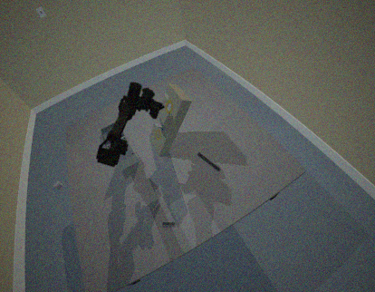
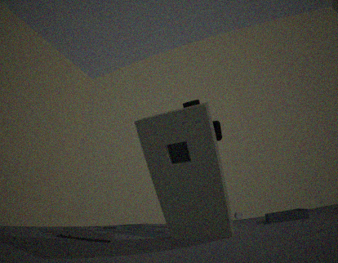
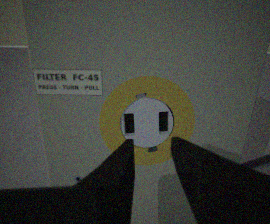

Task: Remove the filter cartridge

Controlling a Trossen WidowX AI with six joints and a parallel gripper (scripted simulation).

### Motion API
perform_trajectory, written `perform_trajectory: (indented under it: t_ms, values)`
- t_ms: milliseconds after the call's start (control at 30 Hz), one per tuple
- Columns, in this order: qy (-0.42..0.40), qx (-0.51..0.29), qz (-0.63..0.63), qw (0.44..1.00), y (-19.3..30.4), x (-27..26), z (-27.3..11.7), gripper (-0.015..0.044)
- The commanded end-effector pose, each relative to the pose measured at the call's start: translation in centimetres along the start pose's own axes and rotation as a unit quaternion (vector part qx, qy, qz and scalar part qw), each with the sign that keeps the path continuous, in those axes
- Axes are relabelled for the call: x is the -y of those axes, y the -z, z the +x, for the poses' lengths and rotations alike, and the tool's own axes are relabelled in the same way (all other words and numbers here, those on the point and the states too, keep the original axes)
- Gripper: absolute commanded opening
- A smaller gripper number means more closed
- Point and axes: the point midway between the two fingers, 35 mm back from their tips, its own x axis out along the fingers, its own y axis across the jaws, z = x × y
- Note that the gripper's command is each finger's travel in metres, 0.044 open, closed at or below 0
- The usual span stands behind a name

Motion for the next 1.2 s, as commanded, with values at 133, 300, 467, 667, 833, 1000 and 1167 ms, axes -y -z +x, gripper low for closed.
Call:
perform_trajectory:
  t_ms: [133,300,467,667,833,1000,1167]
  values:
    - [-0.002,-0.001,-0.006,1.000,0.2,-0.2,1.4,0.0115]
    - [-0.001,0.000,-0.006,1.000,0.2,-0.1,2.2,0.0115]
    - [0.001,0.002,-0.006,1.000,0.2,0.1,3.0,0.0115]
    - [0.002,0.003,-0.007,1.000,0.2,0.1,3.4,0.0115]
    - [0.002,0.003,-0.007,1.000,0.3,0.0,3.4,0.0115]
    - [0.002,0.003,-0.007,1.000,0.2,0.0,3.4,0.0115]
    - [0.002,0.003,-0.007,1.000,0.2,0.0,3.4,0.0115]
